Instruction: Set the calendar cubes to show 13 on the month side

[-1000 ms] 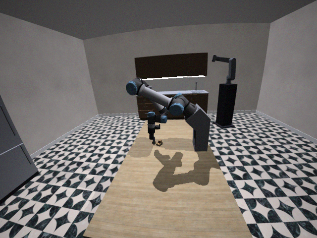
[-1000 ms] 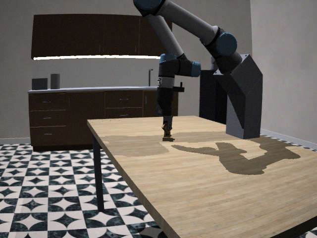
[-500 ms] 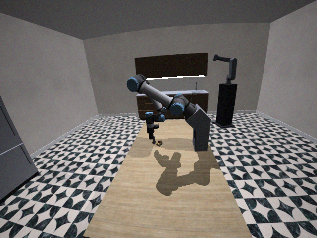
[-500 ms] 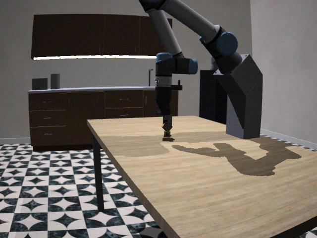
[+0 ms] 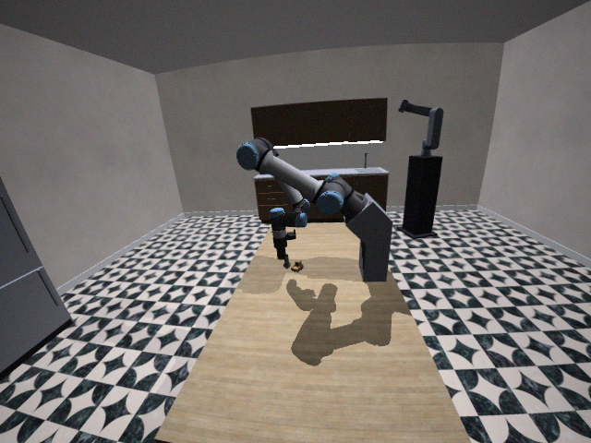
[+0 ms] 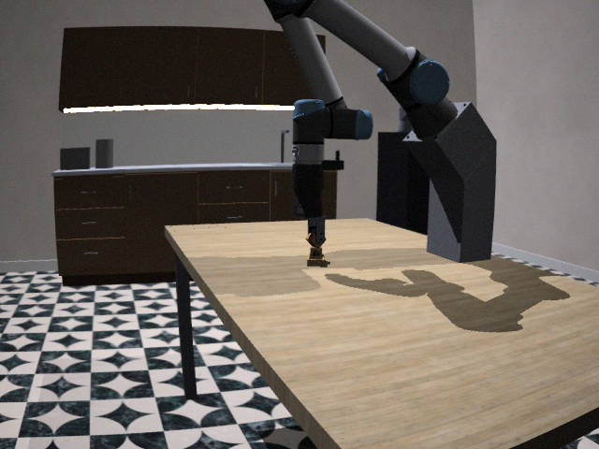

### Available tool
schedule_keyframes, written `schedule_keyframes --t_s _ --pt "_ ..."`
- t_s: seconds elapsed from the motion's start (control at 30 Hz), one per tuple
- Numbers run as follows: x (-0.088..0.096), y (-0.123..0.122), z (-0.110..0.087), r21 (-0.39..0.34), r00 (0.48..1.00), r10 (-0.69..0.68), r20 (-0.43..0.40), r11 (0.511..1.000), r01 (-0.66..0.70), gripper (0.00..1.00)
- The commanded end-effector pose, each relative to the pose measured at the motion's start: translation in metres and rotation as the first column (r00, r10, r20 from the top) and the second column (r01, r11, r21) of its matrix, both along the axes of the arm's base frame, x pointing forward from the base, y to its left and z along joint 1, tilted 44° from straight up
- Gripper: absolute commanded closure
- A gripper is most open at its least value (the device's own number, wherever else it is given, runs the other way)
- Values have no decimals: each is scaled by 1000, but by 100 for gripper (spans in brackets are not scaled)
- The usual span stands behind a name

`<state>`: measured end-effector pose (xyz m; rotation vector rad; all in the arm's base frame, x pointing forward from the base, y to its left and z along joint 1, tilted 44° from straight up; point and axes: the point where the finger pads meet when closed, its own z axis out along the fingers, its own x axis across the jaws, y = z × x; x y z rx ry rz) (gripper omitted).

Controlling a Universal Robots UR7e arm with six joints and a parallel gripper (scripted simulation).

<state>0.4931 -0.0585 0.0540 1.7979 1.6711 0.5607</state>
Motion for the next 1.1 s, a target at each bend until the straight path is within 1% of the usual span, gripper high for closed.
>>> schedule_keyframes --t_s 0.0,0.27,0.33,0.77,1.07 --pt "1 0 -1 3 1000 -2 -18 1000 2 40" --pt "4 -1 -3 13 996 -10 -84 1000 11 40" --pt "4 -1 -3 13 996 -10 -84 1000 11 40" --pt "4 -1 0 23 977 -19 -211 999 25 40" --pt "2 0 2 24 969 -21 -245 999 28 40"
